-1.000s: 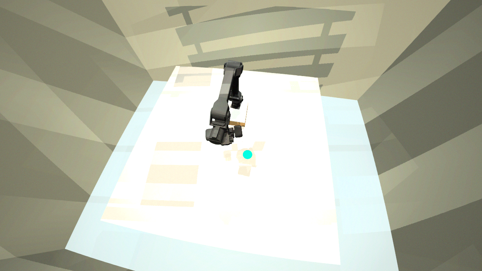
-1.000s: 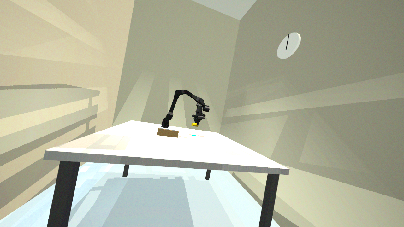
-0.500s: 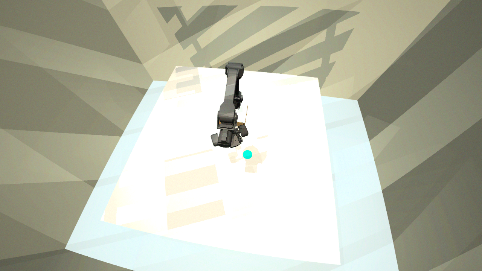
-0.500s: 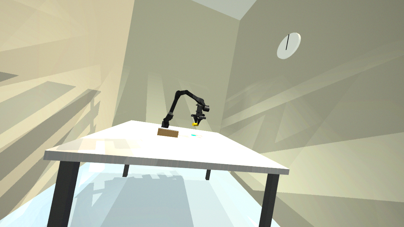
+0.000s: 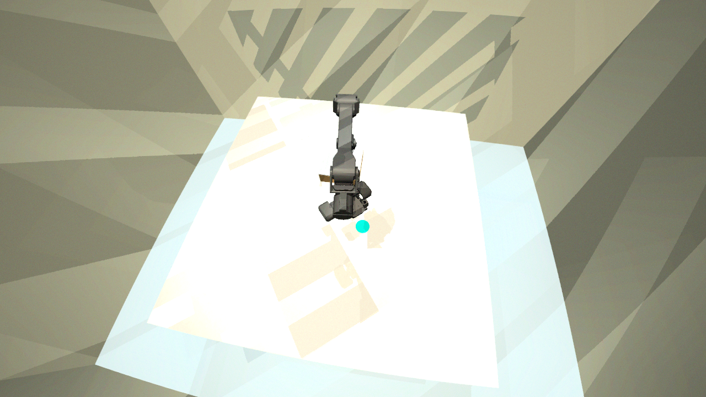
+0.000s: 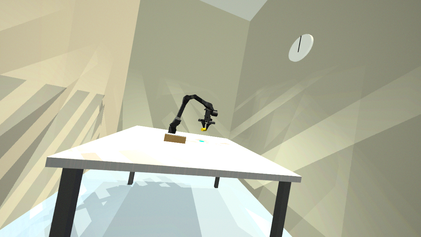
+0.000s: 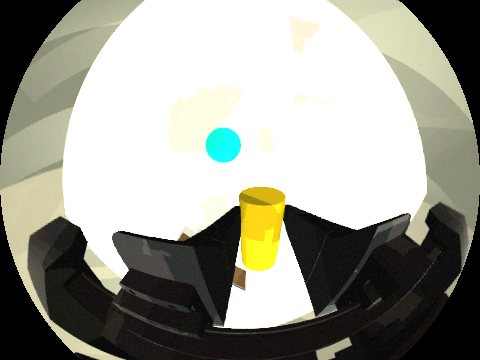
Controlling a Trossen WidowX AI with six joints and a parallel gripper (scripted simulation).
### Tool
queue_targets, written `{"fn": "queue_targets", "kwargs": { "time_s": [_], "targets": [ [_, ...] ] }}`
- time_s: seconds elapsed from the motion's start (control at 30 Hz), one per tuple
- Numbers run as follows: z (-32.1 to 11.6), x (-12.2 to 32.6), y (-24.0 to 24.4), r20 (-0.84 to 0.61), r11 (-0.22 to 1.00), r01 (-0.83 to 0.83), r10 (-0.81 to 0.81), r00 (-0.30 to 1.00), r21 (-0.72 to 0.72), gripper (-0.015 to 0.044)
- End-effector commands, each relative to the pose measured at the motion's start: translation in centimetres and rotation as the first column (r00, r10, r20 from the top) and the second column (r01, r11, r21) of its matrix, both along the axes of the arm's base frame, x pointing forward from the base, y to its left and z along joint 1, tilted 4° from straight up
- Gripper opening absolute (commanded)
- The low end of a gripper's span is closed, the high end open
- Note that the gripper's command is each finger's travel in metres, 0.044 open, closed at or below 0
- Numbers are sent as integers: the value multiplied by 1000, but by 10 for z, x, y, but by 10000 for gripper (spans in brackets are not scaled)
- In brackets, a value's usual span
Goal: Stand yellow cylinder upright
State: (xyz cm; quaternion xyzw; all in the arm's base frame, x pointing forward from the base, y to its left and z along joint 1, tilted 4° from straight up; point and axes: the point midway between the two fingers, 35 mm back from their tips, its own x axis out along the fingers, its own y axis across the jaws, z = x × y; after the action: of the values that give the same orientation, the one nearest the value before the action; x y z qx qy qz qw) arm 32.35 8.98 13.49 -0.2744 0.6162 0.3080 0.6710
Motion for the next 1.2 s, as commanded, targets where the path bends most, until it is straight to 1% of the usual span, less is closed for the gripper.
{"fn": "queue_targets", "kwargs": {
  "time_s": [0.0, 0.37, 0.73, 0.93, 1.17],
  "targets": [
    [3, 0, 11, 8, 997, -77, 78, 997, -7, 105],
    [6, -1, 36, 17, 969, -248, 248, 969, -15, 105],
    [9, -5, 61, 25, 913, -406, 407, 913, -24, 105],
    [9, -6, 64, 26, 905, -425, 426, 904, -25, 105],
    [4, 0, 67, 54, 915, -404, 403, 913, 3, 105]
  ]
}}
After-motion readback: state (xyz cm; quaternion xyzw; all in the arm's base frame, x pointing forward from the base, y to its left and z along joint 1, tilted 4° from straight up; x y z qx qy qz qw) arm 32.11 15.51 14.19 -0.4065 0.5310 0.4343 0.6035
